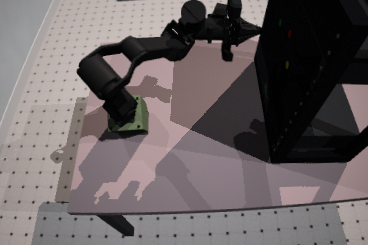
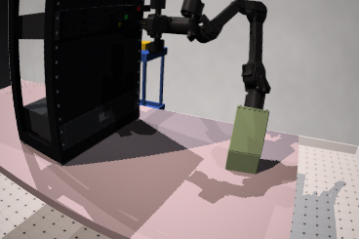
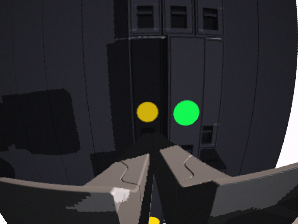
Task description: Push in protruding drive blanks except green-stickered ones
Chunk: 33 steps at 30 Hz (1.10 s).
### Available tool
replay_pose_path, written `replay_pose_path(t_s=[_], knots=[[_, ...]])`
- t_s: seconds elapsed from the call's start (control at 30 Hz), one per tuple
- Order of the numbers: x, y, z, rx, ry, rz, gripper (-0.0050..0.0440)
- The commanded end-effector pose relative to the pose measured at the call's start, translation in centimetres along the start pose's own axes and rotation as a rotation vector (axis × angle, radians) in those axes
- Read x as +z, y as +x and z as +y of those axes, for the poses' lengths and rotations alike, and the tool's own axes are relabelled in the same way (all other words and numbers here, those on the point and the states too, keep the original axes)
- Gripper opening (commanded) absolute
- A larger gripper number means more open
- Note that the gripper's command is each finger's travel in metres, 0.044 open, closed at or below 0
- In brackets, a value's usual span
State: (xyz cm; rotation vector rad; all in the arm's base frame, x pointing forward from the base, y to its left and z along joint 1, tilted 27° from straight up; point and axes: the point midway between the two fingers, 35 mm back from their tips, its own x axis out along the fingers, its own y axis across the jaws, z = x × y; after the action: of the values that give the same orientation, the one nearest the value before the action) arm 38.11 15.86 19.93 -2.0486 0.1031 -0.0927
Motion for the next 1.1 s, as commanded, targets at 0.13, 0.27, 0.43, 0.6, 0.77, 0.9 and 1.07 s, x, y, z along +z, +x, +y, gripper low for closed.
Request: replay_pose_path(t_s=[0.13, 0.27, 0.43, 0.6, 0.77, 0.9, 1.07], knots=[[-4.1, -0.3, -0.7, -0.019, 0.018, 0.009, 0.0000], [-5.3, -0.3, -0.7, -0.019, 0.018, 0.009, 0.0000], [-8.2, -0.5, -0.6, -0.019, 0.018, 0.009, 0.0000], [-10.3, -0.6, -0.5, -0.019, 0.018, 0.009, 0.0000], [-11.2, -0.7, -0.4, -0.019, 0.018, 0.009, 0.0000], [-11.3, -0.7, -0.4, -0.019, 0.018, 0.009, 0.0000], [-11.3, -0.1, -0.4, -0.019, 0.018, 0.009, 0.0000]])
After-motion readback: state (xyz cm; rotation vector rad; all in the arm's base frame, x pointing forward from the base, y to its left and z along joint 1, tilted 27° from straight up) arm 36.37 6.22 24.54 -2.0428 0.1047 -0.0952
